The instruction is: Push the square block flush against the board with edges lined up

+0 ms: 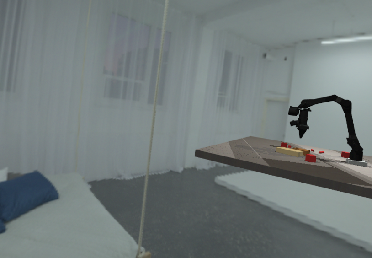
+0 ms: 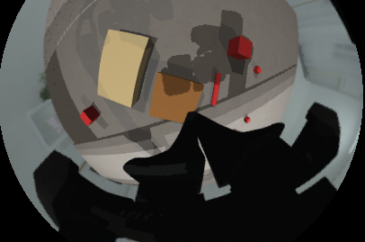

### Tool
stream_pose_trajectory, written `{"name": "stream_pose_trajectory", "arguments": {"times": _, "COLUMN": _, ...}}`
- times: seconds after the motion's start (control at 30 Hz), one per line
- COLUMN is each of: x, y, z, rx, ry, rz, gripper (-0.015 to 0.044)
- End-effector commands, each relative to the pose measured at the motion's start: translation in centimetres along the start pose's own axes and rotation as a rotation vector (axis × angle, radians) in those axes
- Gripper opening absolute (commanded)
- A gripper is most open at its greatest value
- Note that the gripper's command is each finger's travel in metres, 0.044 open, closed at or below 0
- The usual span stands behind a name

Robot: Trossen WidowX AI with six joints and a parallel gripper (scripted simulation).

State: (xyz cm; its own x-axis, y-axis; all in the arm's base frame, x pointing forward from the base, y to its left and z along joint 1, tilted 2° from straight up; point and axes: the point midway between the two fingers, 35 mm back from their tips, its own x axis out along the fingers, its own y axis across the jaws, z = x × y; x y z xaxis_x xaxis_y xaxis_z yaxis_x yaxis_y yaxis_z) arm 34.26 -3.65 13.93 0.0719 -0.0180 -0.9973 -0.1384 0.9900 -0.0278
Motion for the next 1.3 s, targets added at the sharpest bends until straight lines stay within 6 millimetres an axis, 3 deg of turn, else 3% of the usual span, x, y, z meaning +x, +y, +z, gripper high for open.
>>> {"name": "stream_pose_trajectory", "arguments": {"times": 0.0, "x": 1.4, "y": -2.0, "z": 2.2, "rx": -0.11, "ry": 0.001, "rz": 0.002, "gripper": 0.0}}
{"name": "stream_pose_trajectory", "arguments": {"times": 0.23, "x": 4.2, "y": -5.9, "z": 5.5, "rx": -0.307, "ry": 0.001, "rz": -0.002, "gripper": 0.0}}
{"name": "stream_pose_trajectory", "arguments": {"times": 0.43, "x": 4.8, "y": -6.2, "z": 5.8, "rx": -0.325, "ry": 0.001, "rz": -0.003, "gripper": 0.0}}
{"name": "stream_pose_trajectory", "arguments": {"times": 0.53, "x": 8.8, "y": -6.3, "z": 5.8, "rx": -0.325, "ry": 0.001, "rz": -0.003, "gripper": 0.0}}
{"name": "stream_pose_trajectory", "arguments": {"times": 0.6, "x": 10.0, "y": -6.3, "z": 5.7, "rx": -0.325, "ry": 0.001, "rz": -0.003, "gripper": 0.0}}
{"name": "stream_pose_trajectory", "arguments": {"times": 1.27, "x": 10.0, "y": -7.0, "z": 4.2, "rx": -0.325, "ry": 0.002, "rz": -0.003, "gripper": 0.0}}
